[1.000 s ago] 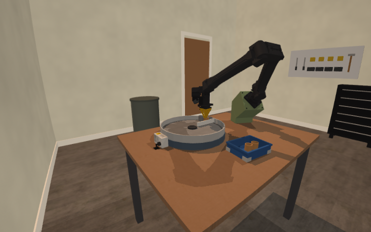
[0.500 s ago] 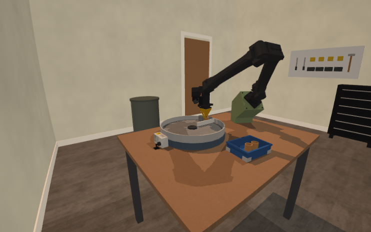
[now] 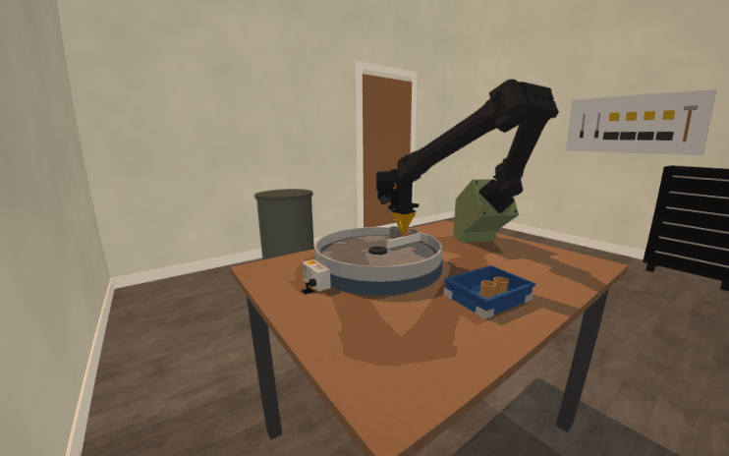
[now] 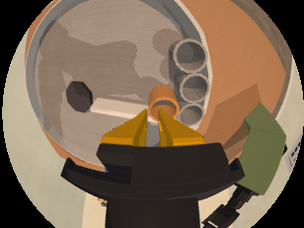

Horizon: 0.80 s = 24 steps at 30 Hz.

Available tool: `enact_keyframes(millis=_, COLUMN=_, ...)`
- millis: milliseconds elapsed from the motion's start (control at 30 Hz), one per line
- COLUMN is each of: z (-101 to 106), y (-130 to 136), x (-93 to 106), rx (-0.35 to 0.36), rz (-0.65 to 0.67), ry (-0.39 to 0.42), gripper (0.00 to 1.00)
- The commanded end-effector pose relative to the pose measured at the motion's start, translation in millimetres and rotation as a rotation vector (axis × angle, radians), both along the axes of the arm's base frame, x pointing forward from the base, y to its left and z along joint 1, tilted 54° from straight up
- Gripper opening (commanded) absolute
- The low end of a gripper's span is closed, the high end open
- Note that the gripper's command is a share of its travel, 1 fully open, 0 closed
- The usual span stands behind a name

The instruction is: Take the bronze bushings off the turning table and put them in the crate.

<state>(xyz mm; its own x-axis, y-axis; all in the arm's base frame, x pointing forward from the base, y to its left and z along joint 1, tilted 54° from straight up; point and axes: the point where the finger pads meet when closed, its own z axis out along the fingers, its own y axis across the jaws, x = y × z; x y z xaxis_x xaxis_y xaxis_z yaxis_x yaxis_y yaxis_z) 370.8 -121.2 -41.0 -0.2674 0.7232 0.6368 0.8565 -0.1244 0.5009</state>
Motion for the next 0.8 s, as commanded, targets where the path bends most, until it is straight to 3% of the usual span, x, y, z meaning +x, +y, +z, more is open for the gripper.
enact_keyframes(millis=0, z=4.9, y=-12.0, x=12.5, rx=-0.026, rz=-0.008, ry=-0.031, gripper=0.14)
enact_keyframes(millis=767, z=3.3, y=-8.1, x=12.4, rx=-0.022, rz=-0.001, ry=-0.026, gripper=0.14)
